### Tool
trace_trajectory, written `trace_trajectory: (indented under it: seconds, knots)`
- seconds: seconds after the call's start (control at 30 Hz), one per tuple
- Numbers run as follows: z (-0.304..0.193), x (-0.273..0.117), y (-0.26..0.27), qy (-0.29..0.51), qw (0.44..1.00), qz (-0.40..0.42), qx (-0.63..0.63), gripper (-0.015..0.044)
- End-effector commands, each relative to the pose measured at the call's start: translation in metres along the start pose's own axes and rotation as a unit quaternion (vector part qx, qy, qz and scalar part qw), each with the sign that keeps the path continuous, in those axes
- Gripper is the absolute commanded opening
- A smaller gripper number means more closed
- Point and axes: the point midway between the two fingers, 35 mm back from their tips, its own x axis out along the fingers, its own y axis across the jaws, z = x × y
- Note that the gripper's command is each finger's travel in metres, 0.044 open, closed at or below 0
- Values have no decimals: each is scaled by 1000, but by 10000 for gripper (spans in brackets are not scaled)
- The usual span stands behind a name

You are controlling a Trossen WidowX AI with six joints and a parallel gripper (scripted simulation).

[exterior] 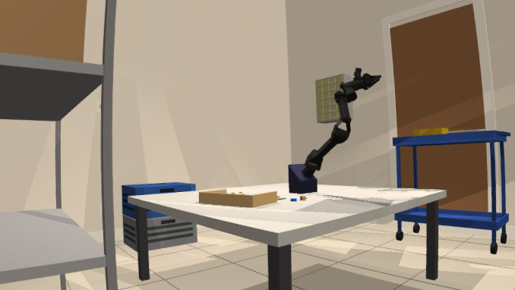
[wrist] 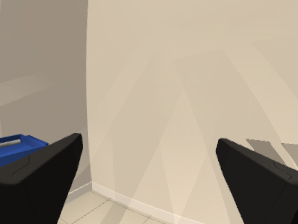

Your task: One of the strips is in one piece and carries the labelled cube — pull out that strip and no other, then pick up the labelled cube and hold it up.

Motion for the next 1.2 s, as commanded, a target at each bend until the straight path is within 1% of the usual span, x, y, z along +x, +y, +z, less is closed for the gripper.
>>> trace_trajectory:
  seconds: [0.0, 0.13, 0.3, 0.47, 0.6, 0.73, 0.87, 1.0, 1.17]
  knots:
    - [1, -1, 1, -3, 1000, 1, 2, 400]
    - [32, -20, 19, -74, 996, 29, 52, 400]
    - [76, -60, 40, -177, 971, 84, 134, 400]
    - [117, -112, 55, -277, 923, 152, 218, 400]
    - [144, -162, 60, -350, 866, 215, 285, 400]
    - [164, -216, 57, -412, 791, 285, 351, 400]
    - [177, -273, 48, -462, 699, 361, 410, 400]
    - [180, -334, 35, -500, 592, 441, 453, 400]
    - [169, -415, 11, -531, 439, 543, 480, 400]
